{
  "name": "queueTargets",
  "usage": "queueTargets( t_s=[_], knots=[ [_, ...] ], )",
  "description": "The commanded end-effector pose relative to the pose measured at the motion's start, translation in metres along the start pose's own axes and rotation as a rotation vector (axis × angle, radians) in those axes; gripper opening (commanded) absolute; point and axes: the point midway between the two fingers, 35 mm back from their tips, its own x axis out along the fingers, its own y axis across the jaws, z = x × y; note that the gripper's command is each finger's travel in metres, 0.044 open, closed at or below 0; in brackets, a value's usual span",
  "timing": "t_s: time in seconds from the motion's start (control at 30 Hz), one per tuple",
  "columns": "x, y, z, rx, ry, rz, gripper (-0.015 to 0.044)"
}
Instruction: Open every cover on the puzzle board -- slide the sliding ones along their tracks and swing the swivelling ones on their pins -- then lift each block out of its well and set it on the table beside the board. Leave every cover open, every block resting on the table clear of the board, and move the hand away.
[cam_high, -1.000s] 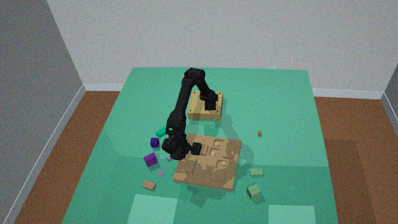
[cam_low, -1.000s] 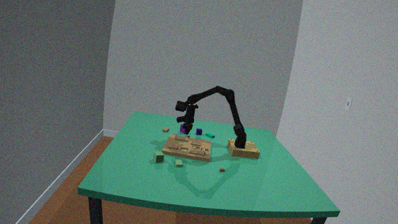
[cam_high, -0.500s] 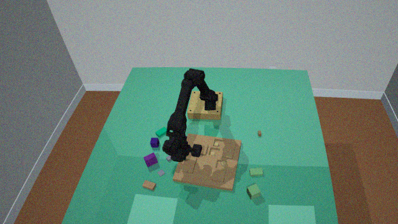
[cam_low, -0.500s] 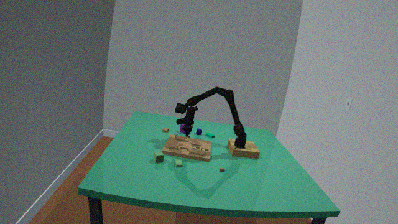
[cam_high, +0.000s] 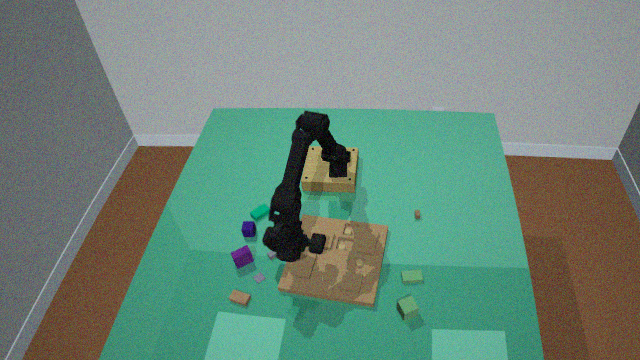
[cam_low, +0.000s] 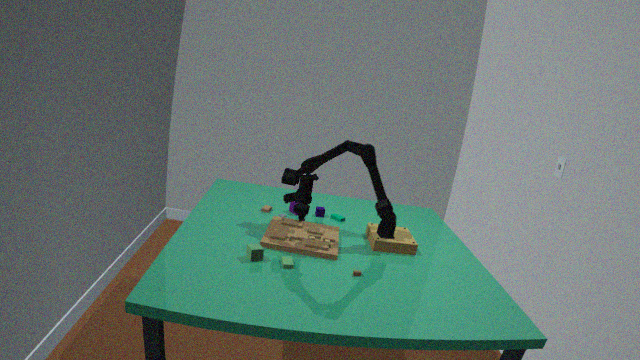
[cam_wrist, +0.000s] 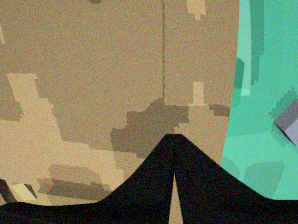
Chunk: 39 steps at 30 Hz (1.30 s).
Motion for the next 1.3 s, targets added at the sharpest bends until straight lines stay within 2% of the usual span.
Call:
queueTargets(
  t_s=[0.0, 1.27],
  knots=[
    [0.001, 0.004, -0.002, 0.001, 0.001, 0.000, 0.0000],
    [0.003, 0.047, -0.005, 0.001, 0.001, 0.005, 0.0000]
  ],
)
